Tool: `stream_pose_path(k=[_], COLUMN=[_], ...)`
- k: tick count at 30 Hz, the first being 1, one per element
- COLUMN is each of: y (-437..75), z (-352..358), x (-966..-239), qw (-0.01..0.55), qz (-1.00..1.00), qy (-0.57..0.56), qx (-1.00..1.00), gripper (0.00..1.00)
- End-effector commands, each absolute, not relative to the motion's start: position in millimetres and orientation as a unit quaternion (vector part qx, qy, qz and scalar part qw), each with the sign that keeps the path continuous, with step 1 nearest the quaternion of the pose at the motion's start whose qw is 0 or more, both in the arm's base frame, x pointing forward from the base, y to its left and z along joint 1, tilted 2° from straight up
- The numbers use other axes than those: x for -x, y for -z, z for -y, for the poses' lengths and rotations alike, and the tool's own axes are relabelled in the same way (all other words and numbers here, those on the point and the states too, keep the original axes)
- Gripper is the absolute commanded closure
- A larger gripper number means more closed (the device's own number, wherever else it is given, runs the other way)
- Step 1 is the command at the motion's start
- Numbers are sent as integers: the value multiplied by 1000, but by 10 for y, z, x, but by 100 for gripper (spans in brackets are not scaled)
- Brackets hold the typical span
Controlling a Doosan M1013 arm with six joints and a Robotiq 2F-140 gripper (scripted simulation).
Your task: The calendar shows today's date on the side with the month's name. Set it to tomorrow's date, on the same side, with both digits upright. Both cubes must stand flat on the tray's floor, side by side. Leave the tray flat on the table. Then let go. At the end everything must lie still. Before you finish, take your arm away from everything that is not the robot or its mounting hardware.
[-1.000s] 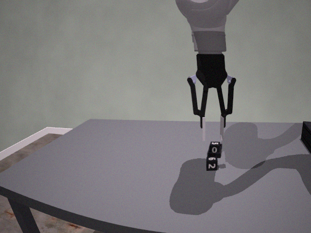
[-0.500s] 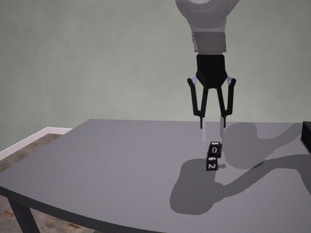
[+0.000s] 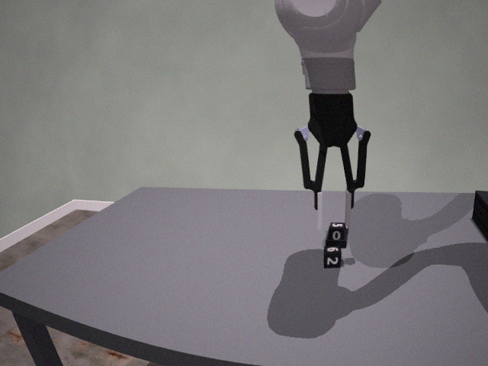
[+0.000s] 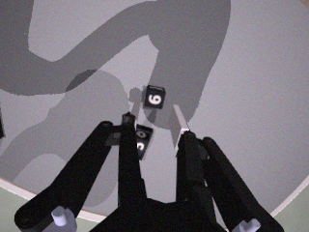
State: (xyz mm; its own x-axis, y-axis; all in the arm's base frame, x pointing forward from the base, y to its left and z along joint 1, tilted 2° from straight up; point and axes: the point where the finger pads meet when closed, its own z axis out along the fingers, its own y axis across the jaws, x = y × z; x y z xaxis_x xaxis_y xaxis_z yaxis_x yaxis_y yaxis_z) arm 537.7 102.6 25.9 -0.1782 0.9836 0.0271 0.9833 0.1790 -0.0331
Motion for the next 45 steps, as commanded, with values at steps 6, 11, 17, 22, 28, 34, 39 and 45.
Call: stream_pose_path(k=[6, 11, 17, 22, 28, 34, 39, 45], y=[-171, -91, -4, 32, 84, 109, 112, 113], z=[-1030, -1033, -1035, -1037, -1038, -1039, -1039, -1039], x=[-5374, -5370, -5367, -5366, -5364, -5363, -5363, -5362], qw=[21, 21, 21, 21, 21, 21, 21, 21], qz=[768, 768, 768, 768, 768, 768, 768, 768], qy=[-4, -4, -4, -4, -4, -4, -4, -4], qx=[641, 641, 641, 641, 641, 641, 641, 641], gripper=[71, 71, 71, 71, 71, 71, 71, 71])
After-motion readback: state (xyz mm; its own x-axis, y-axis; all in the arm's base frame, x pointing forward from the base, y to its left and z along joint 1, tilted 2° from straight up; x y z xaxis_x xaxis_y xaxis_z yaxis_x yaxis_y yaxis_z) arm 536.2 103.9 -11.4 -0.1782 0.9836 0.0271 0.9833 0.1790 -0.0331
